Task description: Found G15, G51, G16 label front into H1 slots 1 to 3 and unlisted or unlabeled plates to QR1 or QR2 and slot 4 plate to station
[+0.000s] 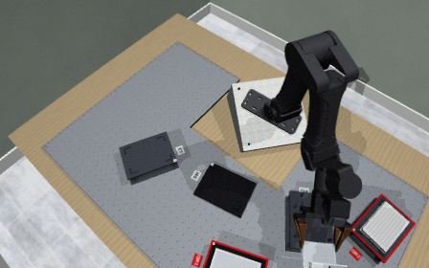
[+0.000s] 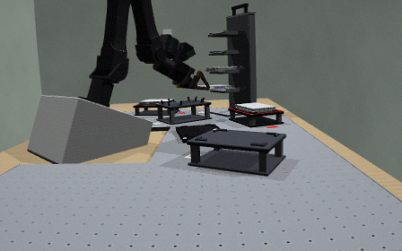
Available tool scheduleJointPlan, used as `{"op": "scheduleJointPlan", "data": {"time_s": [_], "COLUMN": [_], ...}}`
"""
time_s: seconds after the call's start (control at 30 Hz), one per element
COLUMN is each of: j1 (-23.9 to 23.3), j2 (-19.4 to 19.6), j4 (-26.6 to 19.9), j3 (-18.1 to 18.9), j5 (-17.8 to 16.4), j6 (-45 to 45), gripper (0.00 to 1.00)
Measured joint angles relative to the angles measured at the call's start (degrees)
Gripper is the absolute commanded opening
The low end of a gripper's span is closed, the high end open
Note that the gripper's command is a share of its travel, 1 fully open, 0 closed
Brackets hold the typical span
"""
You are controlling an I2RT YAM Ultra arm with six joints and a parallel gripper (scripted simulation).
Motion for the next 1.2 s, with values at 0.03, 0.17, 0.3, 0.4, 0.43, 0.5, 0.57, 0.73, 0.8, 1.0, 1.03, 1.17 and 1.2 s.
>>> {"op": "scheduleJointPlan", "data": {"time_s": [0.03,0.17,0.3,0.4,0.43,0.5,0.57,0.73,0.8,1.0,1.03,1.17,1.2], "j1": [0.0,0.0,0.0,0.0,0.0,-0.1,-0.2,-0.6,-0.7,-1.0,-1.0,-1.3,-1.4], "j2": [0.0,0.1,0.2,0.2,0.2,0.3,0.7,1.6,1.9,2.6,2.8,3.5,3.7], "j4": [0.0,0.1,0.2,0.2,0.2,0.3,0.4,0.9,1.2,1.7,1.7,2.1,2.2], "j3": [0.0,0.0,0.0,0.0,0.0,0.0,0.1,0.5,0.7,1.2,1.3,1.7,1.8], "j5": [0.0,0.0,0.0,0.0,0.0,-0.1,-0.2,-0.5,-0.7,-1.0,-1.0,-1.3,-1.4], "j6": [0.0,0.0,0.0,0.0,0.0,0.0,0.0,-0.1,-0.1,-0.2,-0.2,-0.2,-0.2], "gripper": [0.86,0.86,0.86,0.86,0.86,0.86,0.86,0.86,0.86,0.86,0.86,0.86,0.86]}}
